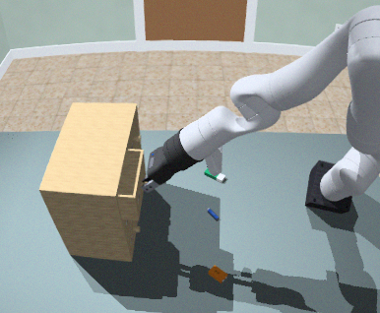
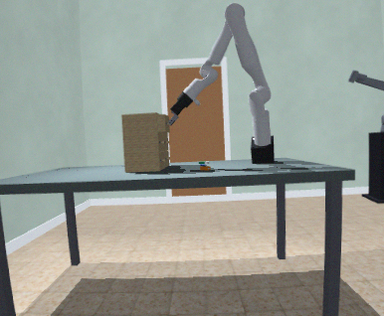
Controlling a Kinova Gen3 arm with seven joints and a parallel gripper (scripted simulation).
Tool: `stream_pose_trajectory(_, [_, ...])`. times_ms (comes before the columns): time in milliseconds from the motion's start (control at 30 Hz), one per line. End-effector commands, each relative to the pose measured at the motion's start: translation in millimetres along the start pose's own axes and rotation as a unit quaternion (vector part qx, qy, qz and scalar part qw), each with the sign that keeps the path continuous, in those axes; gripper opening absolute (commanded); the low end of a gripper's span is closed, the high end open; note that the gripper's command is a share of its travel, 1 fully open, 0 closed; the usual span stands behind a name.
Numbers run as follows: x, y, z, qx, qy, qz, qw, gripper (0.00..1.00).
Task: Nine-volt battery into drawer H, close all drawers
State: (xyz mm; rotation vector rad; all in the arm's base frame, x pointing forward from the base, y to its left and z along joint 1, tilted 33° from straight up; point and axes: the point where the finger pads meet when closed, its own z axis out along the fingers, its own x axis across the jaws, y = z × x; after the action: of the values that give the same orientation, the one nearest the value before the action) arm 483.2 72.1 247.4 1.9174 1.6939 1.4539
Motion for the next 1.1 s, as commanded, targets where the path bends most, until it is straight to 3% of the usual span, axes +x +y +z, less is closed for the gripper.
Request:
stream_pose_trajectory(0, [-1, -3, -4.0, 0.0, -0.002, 0.0, 1.0, 0.37])
stream_pose_trajectory(1067, [-1, -19, -20.6, 0.0, -0.002, 0.0, 1.0, 0.37])
